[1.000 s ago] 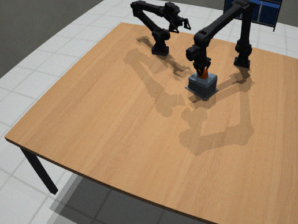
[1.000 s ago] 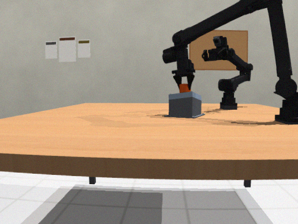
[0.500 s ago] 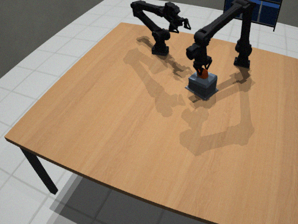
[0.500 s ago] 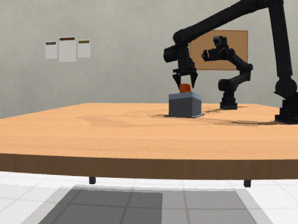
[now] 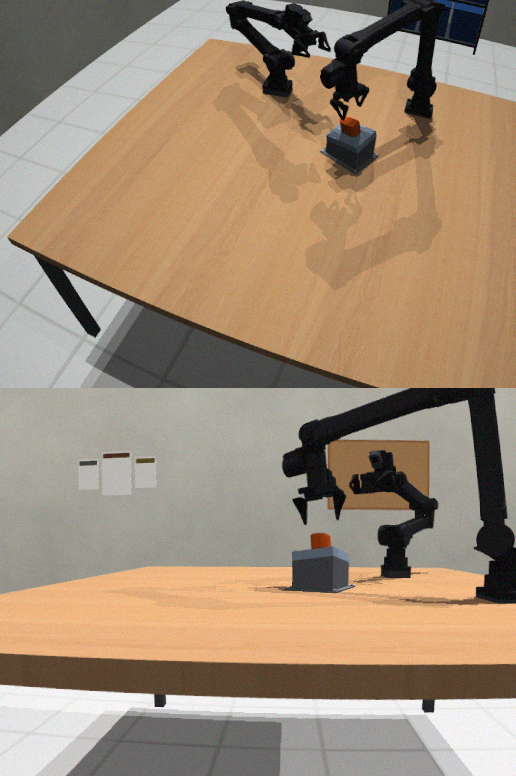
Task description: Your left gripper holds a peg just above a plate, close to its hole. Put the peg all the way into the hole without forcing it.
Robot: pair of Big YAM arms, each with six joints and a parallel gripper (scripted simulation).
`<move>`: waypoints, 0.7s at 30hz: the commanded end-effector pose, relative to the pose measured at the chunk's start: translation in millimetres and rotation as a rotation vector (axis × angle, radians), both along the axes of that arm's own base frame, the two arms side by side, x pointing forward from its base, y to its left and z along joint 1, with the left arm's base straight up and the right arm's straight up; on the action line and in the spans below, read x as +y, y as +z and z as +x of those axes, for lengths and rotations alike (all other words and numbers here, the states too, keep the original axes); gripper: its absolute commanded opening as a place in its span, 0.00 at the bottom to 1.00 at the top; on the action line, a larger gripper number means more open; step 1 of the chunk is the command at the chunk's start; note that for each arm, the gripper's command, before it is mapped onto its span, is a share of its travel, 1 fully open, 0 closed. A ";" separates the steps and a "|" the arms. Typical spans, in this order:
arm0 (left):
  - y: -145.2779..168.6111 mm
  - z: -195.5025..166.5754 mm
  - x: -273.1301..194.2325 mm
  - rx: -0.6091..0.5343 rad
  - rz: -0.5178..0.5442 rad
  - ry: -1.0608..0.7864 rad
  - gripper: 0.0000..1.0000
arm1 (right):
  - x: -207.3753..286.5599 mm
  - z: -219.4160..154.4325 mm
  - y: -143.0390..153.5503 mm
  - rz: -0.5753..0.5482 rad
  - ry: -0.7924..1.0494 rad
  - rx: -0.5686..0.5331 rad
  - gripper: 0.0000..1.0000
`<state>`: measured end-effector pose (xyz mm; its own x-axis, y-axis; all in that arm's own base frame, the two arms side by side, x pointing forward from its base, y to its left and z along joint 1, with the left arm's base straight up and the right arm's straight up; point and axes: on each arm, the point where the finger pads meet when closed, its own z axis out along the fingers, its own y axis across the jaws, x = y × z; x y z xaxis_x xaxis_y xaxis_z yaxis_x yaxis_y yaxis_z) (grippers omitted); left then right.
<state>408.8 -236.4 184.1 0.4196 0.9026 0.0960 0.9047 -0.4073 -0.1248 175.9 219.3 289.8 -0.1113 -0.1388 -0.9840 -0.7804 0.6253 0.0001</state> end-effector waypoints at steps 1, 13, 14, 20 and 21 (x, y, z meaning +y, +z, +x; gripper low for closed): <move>24.1 12.5 -18.4 -0.018 -0.015 -0.002 1.00 | -0.1 0.6 16.1 0.022 -0.002 -0.017 1.00; 49.5 13.4 -23.4 0.000 -0.005 -0.005 1.00 | -0.1 0.6 16.1 0.022 -0.002 -0.017 1.00; 50.0 13.7 -22.7 0.000 -0.006 -0.005 1.00 | -0.1 0.6 16.1 0.022 -0.002 -0.017 1.00; 90.4 20.9 -9.8 -0.053 -0.038 -0.004 1.00 | -0.1 0.6 16.1 0.022 -0.002 -0.017 1.00; 81.2 15.6 -6.3 -0.031 -0.025 -0.003 1.00 | -0.1 0.6 16.1 0.022 -0.002 -0.017 1.00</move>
